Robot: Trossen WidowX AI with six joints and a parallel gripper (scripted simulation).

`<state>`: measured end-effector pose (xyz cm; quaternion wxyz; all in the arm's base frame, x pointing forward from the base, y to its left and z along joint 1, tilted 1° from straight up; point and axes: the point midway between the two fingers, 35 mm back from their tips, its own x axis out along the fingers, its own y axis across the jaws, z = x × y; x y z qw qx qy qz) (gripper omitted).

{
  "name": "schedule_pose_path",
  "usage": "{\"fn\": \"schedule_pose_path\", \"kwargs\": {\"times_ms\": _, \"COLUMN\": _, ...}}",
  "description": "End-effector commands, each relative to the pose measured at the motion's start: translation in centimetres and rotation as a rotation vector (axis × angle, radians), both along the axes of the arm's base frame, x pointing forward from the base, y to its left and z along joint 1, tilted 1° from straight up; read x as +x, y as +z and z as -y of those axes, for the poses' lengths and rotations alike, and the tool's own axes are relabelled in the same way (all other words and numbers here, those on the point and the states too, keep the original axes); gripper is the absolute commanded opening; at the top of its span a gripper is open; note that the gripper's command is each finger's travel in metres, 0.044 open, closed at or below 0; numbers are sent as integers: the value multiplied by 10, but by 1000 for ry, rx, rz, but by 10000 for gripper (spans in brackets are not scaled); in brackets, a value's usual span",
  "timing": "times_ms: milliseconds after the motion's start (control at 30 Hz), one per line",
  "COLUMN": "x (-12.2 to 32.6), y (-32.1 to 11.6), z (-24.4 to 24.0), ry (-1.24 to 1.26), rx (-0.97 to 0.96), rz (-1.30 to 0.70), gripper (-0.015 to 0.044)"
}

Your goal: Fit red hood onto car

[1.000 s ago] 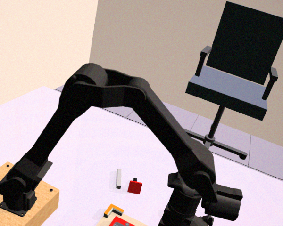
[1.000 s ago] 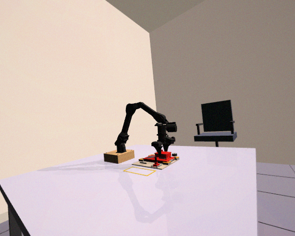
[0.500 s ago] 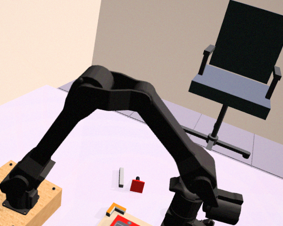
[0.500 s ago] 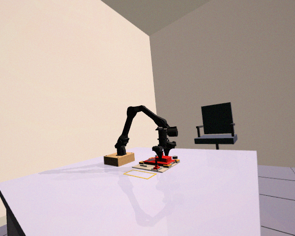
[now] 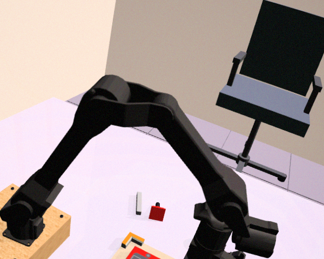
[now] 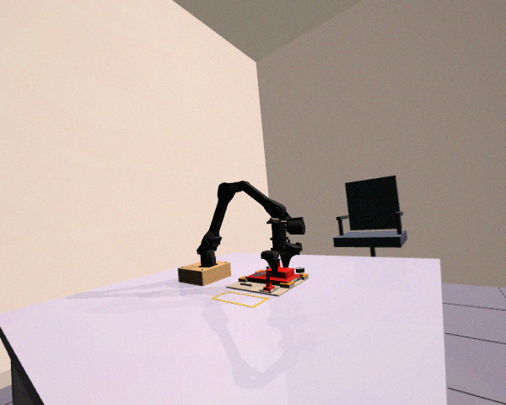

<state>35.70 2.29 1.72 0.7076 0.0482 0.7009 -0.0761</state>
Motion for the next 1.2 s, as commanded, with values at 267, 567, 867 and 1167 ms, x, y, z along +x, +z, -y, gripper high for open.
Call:
{"fn": "schedule_pose_path", "kwargs": {"times_ms": 267, "x": 0, "y": 0, "z": 0, "ry": 0, "rx": 0, "rz": 0, "gripper": 440}}
{"fn": "schedule_pose_path", "kwargs": {"times_ms": 567, "x": -1, "y": 54, "z": 0, "ry": 1, "rx": 20, "rz": 25, "gripper": 440}}
{"fn": "schedule_pose_path", "kwargs": {"times_ms": 867, "x": -4, "y": 75, "z": 0, "ry": 2, "rx": 28, "rz": 35, "gripper": 440}}
{"fn": "schedule_pose_path", "kwargs": {"times_ms": 1167, "x": -4, "y": 75, "z": 0, "ry": 2, "rx": 28, "rz": 35, "gripper": 440}}
